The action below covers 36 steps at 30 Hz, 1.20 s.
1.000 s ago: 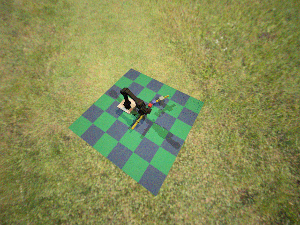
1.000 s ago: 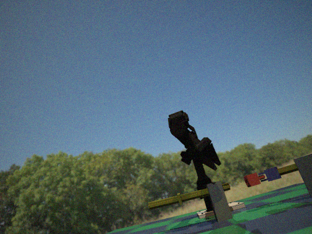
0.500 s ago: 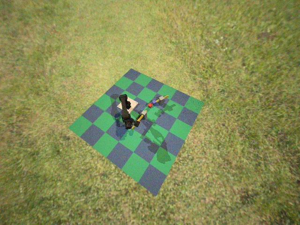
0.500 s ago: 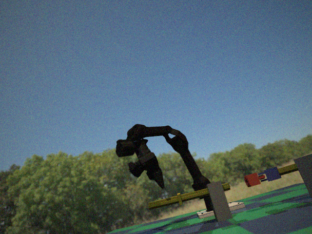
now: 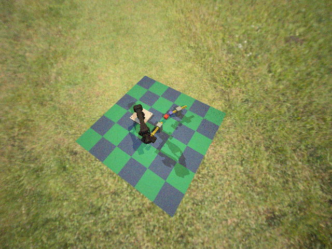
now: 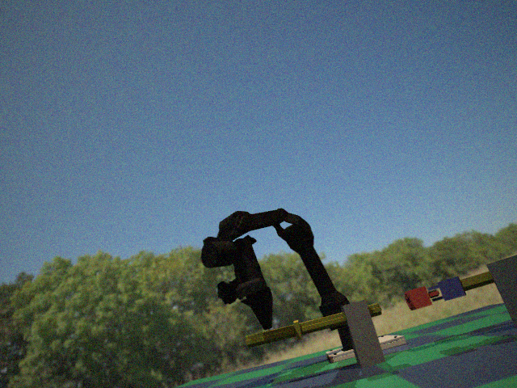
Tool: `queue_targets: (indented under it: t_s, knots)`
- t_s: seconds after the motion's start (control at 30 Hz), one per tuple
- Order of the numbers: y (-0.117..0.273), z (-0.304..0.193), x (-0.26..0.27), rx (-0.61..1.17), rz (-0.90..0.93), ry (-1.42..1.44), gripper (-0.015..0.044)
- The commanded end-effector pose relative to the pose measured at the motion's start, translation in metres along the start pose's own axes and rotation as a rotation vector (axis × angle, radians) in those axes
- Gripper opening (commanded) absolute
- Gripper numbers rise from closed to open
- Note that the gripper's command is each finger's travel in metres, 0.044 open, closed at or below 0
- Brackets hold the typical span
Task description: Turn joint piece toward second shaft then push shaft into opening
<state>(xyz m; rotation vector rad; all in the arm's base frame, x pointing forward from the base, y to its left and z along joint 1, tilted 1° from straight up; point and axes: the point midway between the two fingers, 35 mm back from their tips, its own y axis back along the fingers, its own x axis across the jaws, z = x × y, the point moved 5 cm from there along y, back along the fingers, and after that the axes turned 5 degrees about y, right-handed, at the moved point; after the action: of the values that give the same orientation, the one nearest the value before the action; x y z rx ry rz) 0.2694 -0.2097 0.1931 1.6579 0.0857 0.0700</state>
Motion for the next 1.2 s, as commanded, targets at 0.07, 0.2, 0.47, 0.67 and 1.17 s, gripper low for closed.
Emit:
queue_targets:
  t_s: [0.07, 0.2, 0.47, 0.67, 1.17]
  knots:
    - [-0.021, -0.005, 0.009, -0.111, -0.095, -0.04, 0.044]
    - [-0.021, -0.005, 0.009, -0.111, -0.095, -0.04, 0.044]
    - [-0.03, -0.004, 0.008, -0.111, -0.095, -0.04, 0.044]
    - [-0.04, -0.003, 0.008, -0.111, -0.095, -0.04, 0.044]
    - [-0.051, -0.002, 0.006, -0.111, -0.095, -0.04, 0.0256]
